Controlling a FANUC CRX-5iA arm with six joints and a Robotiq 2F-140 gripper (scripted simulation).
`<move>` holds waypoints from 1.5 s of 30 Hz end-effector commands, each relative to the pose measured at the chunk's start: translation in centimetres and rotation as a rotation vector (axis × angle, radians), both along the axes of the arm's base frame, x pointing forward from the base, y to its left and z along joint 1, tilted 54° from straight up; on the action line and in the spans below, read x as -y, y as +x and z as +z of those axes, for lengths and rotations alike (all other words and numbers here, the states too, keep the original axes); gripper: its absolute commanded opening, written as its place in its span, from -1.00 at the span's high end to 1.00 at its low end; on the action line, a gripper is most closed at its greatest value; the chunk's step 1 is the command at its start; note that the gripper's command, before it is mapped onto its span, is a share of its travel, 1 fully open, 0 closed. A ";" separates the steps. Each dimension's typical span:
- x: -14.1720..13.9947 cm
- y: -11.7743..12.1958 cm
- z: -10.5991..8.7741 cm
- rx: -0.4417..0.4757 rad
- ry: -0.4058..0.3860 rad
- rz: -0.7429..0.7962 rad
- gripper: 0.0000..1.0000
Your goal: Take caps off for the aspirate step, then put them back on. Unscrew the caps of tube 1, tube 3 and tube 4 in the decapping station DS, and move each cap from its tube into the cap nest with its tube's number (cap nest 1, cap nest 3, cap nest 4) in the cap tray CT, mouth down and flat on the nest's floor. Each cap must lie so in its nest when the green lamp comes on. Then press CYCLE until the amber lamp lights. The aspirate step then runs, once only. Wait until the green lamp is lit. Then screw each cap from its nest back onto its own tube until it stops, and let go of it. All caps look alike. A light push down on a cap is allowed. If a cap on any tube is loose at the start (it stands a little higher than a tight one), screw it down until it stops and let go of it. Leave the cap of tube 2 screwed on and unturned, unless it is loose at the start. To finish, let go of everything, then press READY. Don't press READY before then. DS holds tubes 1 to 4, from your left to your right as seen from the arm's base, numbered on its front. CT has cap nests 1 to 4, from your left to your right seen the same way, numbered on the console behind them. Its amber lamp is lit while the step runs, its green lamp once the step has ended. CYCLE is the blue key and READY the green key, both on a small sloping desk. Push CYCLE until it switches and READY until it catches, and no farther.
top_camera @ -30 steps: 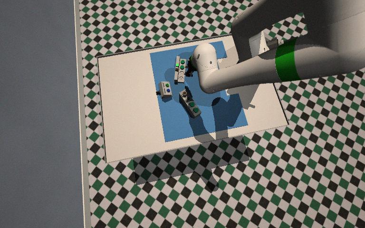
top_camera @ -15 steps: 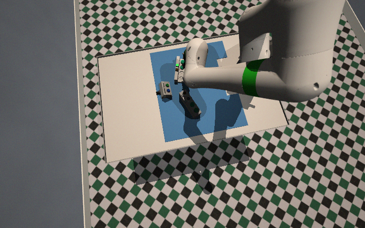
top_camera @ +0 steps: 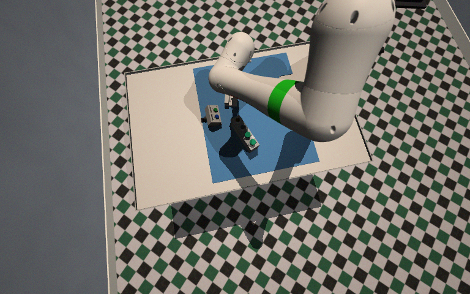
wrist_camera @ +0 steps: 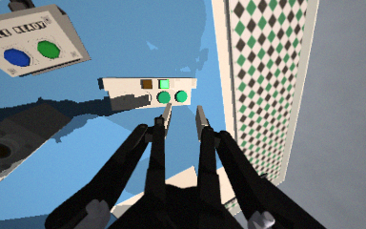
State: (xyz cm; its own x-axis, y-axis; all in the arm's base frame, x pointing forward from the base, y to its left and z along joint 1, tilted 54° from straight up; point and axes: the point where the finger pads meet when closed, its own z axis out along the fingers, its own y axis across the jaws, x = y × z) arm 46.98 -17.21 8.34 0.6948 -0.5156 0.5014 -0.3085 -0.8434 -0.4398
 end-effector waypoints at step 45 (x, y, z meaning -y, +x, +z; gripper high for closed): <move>-5.1 6.9 -7.0 0.110 0.264 0.267 0.41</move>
State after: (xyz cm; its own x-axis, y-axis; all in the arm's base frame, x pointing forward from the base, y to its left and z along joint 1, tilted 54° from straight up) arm 52.85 -12.78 2.28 0.7720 -0.4448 0.4541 -0.0322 -0.7409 -0.6708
